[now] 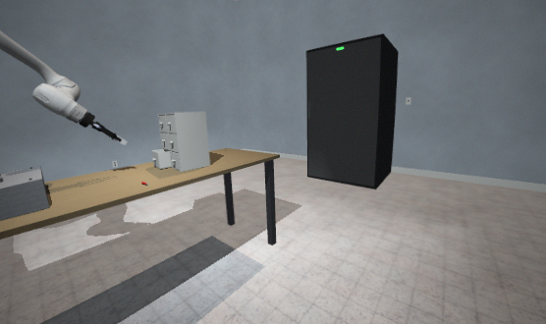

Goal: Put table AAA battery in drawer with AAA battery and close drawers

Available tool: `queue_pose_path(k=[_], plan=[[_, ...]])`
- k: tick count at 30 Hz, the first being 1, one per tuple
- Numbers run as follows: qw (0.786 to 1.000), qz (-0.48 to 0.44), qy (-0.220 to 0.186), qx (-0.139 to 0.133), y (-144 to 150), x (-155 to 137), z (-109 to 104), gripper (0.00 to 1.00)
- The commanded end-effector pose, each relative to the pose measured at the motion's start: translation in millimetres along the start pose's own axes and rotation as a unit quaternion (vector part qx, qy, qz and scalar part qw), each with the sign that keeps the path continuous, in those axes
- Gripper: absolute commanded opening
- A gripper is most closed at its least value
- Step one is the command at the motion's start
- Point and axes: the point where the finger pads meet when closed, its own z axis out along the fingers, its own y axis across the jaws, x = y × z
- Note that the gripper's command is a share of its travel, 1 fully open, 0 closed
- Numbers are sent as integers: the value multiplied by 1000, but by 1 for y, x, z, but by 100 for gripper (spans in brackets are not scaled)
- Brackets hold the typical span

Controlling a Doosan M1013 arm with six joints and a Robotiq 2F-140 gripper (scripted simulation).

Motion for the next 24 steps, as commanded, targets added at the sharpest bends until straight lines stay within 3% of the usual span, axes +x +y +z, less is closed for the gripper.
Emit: queue_pose_path(k=[1, 14, 19, 24], plan=[[998, -3, -51, -31, 5, 0, -4, 20], [993, -1, -117, -32, 4, 1, -20, 20], [985, 1, -170, -31, 3, 1, -32, 20], [983, 7, -186, -1, 1, 2, -55, 20]])
